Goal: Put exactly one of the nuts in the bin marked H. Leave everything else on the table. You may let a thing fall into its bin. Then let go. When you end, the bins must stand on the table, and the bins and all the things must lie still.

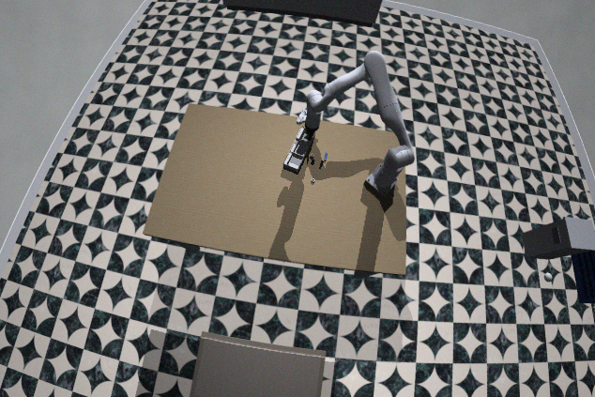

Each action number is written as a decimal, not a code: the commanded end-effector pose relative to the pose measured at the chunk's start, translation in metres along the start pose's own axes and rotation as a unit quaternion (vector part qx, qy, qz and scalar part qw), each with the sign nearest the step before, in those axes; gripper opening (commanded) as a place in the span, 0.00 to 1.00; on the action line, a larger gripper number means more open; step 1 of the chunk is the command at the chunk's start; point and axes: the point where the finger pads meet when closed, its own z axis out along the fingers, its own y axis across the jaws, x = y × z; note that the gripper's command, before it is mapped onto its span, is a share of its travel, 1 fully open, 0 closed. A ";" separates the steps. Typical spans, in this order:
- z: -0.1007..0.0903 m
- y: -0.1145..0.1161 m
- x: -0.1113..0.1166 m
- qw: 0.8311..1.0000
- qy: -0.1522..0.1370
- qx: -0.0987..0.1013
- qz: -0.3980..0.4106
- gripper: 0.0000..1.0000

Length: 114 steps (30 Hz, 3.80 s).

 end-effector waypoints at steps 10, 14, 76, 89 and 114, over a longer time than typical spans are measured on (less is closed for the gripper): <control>-0.001 0.000 0.001 1.000 0.001 0.000 0.000 0.09; -0.001 0.000 0.001 1.000 0.001 0.000 0.000 0.09; -0.060 -0.075 -0.003 1.000 0.001 0.000 0.000 0.09; -0.052 -0.084 -0.004 1.000 0.001 0.000 0.000 0.09; -0.001 -0.084 -0.004 1.000 0.001 0.000 0.000 0.09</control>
